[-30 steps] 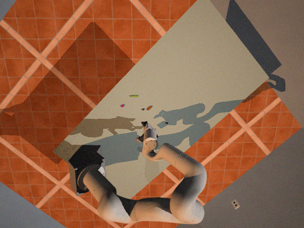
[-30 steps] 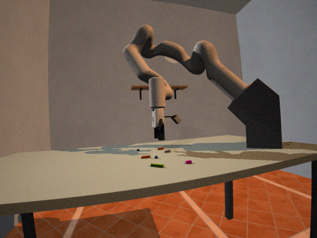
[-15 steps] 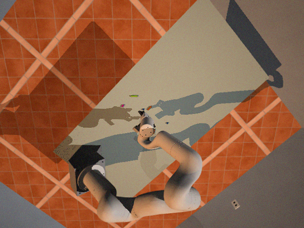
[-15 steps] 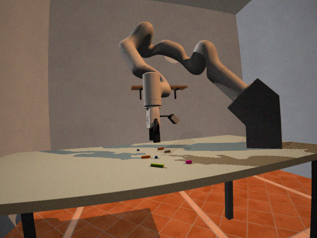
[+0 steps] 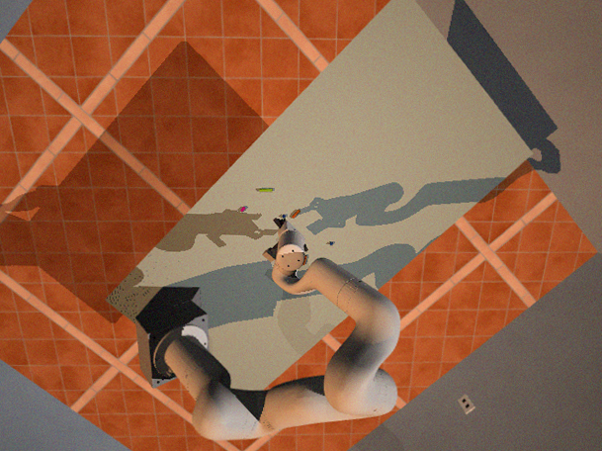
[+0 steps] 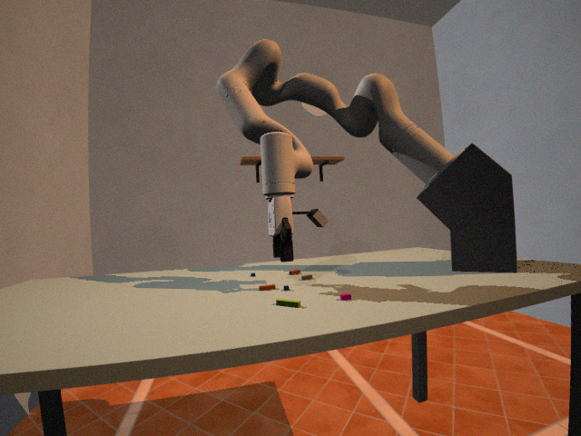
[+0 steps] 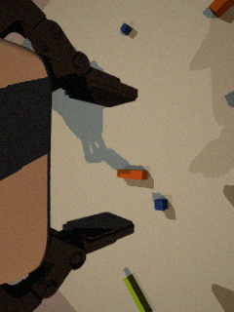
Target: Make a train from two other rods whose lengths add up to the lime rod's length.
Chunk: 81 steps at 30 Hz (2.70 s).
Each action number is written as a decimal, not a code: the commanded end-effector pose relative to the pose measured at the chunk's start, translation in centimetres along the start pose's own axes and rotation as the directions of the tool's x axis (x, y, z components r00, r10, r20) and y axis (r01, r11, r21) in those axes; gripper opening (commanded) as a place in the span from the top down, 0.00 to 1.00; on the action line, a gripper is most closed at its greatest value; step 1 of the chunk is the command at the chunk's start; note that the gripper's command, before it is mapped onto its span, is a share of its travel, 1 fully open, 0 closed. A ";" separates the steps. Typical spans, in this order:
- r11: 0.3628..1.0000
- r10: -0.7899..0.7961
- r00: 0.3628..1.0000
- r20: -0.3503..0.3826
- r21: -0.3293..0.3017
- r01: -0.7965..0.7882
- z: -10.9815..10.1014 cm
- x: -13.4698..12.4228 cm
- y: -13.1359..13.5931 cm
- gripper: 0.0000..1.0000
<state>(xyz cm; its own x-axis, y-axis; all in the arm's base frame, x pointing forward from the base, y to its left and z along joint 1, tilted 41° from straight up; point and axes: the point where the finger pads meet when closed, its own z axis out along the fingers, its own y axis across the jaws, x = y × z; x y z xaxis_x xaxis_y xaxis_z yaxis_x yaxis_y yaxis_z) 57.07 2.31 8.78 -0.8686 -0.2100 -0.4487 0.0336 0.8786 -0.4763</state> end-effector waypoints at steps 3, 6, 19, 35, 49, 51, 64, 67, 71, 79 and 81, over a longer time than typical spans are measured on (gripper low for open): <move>1.000 0.000 1.000 0.001 0.000 0.000 0.0 -0.1 0.0 0.00; 1.000 0.000 1.000 0.001 0.000 0.000 0.0 -0.1 0.0 0.00; 1.000 0.000 1.000 0.001 0.000 0.000 0.0 -0.1 0.0 0.00; 1.000 0.000 1.000 0.001 0.000 0.000 0.0 -0.1 0.0 0.00; 1.000 0.000 1.000 0.001 0.000 0.000 0.0 -0.1 0.0 0.00; 1.000 0.000 1.000 0.001 0.000 0.000 0.0 -0.1 0.0 0.00; 1.000 0.000 1.000 0.001 0.000 0.000 0.0 -0.1 0.0 0.00; 1.000 0.000 1.000 0.001 0.000 0.000 0.0 -0.1 0.0 0.00; 1.000 0.013 1.000 0.001 0.000 -0.013 0.0 -0.1 0.0 0.00; 0.982 0.189 0.982 0.000 -0.001 -0.189 0.0 -0.4 -0.7 0.00; 0.982 0.189 0.982 0.000 -0.001 -0.189 0.0 -0.4 -0.7 0.00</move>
<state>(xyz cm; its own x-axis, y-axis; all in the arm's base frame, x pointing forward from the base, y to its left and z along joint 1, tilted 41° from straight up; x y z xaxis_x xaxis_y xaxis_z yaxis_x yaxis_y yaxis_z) 57.25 1.95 9.08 -0.8597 -0.0940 -0.5020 0.1450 0.8976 -0.4163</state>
